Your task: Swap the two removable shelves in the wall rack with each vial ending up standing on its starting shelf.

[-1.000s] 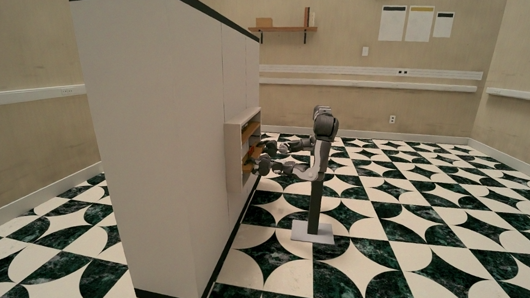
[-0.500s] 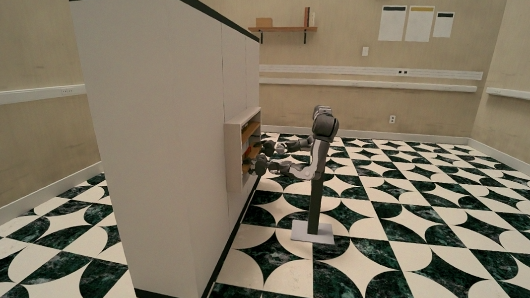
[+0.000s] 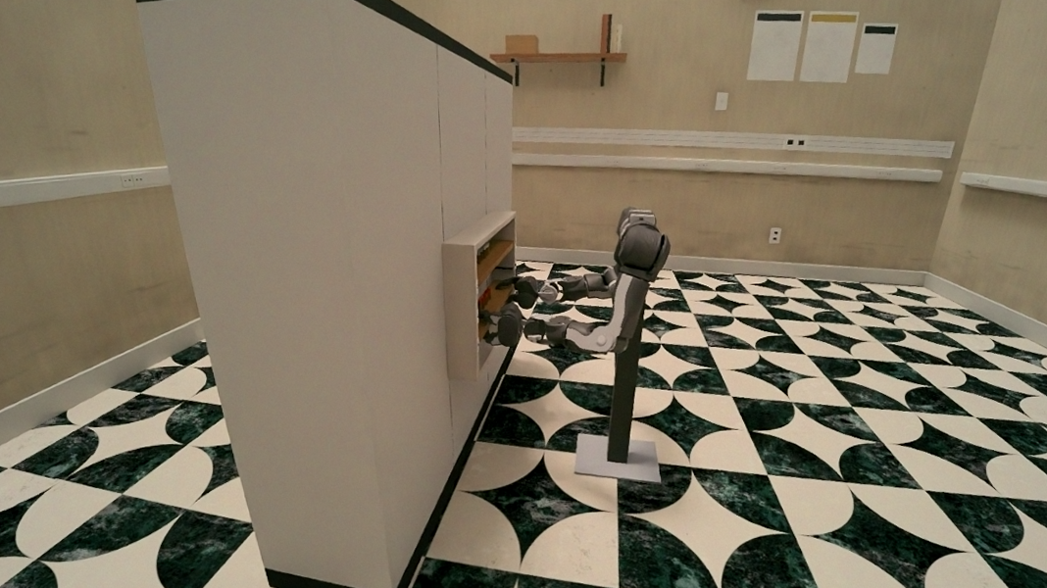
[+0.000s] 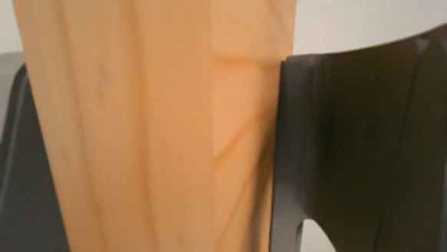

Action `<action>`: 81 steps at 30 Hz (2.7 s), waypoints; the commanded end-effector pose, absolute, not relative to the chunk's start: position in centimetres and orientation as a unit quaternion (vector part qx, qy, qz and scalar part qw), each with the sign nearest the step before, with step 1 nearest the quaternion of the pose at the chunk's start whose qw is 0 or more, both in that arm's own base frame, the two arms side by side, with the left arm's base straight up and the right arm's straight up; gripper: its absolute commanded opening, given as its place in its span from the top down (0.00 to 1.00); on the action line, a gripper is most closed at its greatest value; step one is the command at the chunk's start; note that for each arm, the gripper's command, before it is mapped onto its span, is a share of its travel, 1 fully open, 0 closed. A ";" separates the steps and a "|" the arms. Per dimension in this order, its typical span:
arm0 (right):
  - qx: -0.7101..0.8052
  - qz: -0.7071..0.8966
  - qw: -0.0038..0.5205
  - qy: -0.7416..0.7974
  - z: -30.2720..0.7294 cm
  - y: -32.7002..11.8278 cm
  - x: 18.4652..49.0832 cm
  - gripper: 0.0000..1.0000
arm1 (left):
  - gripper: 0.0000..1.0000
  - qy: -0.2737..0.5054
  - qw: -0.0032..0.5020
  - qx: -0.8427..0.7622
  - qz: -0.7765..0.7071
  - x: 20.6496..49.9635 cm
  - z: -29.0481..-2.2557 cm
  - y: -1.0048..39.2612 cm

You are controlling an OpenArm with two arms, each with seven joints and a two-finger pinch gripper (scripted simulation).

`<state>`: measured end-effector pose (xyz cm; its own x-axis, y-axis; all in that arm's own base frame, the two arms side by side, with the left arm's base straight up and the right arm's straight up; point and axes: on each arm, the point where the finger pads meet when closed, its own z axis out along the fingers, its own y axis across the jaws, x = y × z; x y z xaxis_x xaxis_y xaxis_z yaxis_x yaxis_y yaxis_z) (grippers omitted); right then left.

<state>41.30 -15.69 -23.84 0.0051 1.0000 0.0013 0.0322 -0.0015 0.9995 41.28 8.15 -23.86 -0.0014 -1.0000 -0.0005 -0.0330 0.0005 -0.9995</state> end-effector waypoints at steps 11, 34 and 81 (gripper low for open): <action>0.500 0.500 0.500 0.500 -23.5 -15.6 41.8 1.00 | 1.00 0.500 0.500 -0.500 -0.500 41.8 -23.5 8.2; 0.500 0.500 0.500 0.500 -24.3 -15.6 41.8 1.00 | 1.00 0.500 0.500 -0.500 -0.500 41.8 -24.3 8.2; 0.500 0.500 0.500 0.500 -24.7 -15.6 41.8 0.83 | 0.83 0.500 0.500 -0.500 -0.500 41.8 -24.7 8.2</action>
<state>41.73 -15.68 -24.88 0.0041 1.0000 0.0001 0.0060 -0.0001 1.0000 41.70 8.15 -24.91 -0.0018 -1.0000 -0.0019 -0.0073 0.0019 -1.0000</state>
